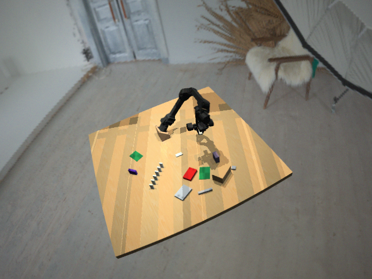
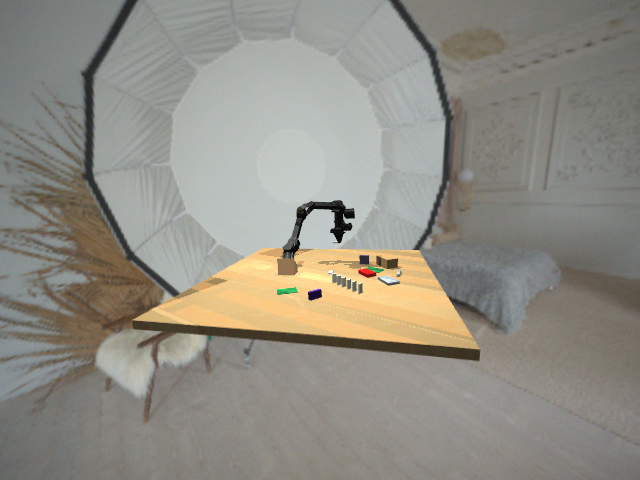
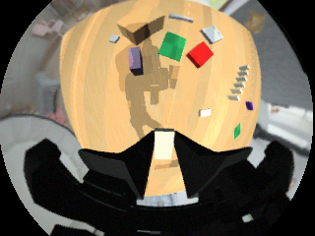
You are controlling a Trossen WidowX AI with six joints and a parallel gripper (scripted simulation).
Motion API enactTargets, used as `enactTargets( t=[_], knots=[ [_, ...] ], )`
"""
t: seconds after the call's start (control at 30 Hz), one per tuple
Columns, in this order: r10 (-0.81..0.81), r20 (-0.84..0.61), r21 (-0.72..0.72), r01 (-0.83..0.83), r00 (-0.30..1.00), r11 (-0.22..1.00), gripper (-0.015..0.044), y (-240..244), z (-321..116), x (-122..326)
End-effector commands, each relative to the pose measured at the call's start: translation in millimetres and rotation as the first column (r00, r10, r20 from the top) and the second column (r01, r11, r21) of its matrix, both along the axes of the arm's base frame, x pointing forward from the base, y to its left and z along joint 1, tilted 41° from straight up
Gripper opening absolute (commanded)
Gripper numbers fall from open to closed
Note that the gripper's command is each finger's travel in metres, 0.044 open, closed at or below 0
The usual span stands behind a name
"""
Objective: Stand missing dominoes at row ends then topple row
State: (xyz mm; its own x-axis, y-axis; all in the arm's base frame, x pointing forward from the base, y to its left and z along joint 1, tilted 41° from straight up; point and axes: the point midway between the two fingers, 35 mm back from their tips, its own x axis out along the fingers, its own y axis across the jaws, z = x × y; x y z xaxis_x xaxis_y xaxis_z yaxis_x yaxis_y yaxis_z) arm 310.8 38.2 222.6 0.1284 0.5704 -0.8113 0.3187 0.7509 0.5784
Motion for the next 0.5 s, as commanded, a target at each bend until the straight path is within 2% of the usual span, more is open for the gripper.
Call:
enactTargets(
  t=[0.0, 0.47],
  knots=[
    [0.006, 0.019, -0.07, -0.004, 1.0, 0.998, 0.0107, 3.0, -9.4, -0.4],
    [0.002, 0.179, -0.341, 0.06, 0.984, 0.938, 0.0107, 10.5, -37.6, 9.6]
  ],
)
